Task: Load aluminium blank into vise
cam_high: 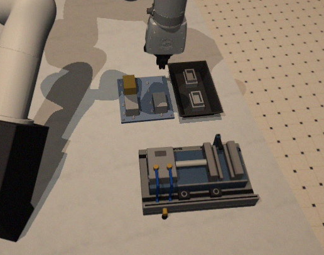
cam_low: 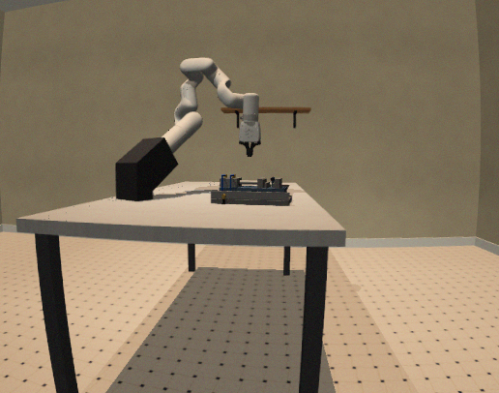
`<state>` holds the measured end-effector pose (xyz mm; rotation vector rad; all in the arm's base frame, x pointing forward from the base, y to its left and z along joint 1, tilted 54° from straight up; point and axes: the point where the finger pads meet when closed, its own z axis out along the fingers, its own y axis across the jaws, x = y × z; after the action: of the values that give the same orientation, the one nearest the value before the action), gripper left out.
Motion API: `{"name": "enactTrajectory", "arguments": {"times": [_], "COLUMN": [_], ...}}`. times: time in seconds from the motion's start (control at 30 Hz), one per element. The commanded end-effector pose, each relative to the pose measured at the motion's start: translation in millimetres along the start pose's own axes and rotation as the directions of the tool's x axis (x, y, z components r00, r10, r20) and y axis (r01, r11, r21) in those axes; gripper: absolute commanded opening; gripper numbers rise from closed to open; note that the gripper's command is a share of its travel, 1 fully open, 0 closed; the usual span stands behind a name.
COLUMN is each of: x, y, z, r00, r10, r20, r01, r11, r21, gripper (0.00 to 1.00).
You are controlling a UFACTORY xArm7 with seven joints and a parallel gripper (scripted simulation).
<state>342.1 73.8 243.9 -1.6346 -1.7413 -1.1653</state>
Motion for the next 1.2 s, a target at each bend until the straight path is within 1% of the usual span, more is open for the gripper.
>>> {"name": "enactTrajectory", "arguments": {"times": [0.0,0.2,0.27,0.33,0.4,0.43,1.17], "x": [3,-2,-2,-5,-5,-5,-5], "y": [-40,-79,-79,-89,-90,-90,-90], "z": [-2.8,7.6,7.6,11.1,11.5,11.5,11.5], "r00": [1.0,0.996,0.996,0.994,0.994,0.994,0.994], "r10": [-0.011,-0.038,-0.038,-0.045,-0.045,-0.045,-0.045], "r20": [0.021,0.075,0.075,0.095,0.097,0.097,0.097], "r01": [0.012,0.041,0.041,0.048,0.049,0.049,0.049], "r11": [1.0,0.999,0.999,0.998,0.998,0.998,0.998], "r21": [-0.024,-0.034,-0.034,-0.037,-0.037,-0.037,-0.037], "gripper": [0.0,0.0,0.0,0.0,0.0,0.69,0.69]}}
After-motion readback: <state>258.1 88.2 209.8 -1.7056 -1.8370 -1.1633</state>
